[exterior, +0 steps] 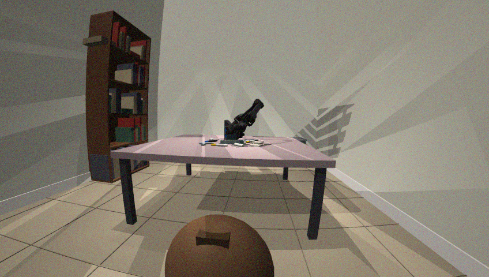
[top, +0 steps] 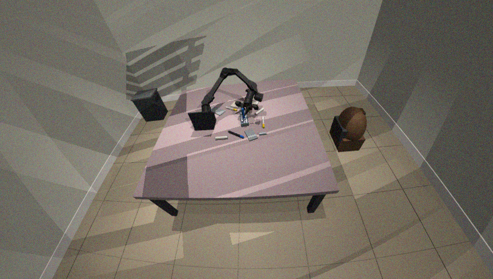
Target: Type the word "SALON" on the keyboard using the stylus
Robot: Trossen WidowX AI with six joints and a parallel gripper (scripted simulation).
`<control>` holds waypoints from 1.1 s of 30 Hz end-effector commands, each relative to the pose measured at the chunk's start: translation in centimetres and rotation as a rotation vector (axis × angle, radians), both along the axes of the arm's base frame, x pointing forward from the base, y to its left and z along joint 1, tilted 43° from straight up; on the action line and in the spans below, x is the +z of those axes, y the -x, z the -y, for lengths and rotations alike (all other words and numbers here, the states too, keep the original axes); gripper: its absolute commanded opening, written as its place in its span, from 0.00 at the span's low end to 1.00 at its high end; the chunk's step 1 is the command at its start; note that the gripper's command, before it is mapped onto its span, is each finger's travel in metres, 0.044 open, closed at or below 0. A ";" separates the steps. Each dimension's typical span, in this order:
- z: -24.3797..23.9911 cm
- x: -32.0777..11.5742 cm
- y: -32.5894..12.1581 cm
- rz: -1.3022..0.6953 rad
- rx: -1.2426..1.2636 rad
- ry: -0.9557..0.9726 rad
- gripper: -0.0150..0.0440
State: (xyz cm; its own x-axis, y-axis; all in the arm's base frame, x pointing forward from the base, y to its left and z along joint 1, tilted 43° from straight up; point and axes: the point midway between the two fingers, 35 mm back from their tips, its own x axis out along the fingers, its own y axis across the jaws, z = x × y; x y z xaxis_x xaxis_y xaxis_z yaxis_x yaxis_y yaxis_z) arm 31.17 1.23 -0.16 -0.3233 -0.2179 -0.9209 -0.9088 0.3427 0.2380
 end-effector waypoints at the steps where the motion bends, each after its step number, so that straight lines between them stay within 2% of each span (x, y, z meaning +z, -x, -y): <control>1: -0.2 -0.2 0.1 -0.001 -0.006 -0.002 0.39; 25: -0.5 -0.5 0.0 -0.001 -0.006 -0.002 0.39; 33: 1.8 1.8 0.4 -0.001 -0.006 0.000 0.39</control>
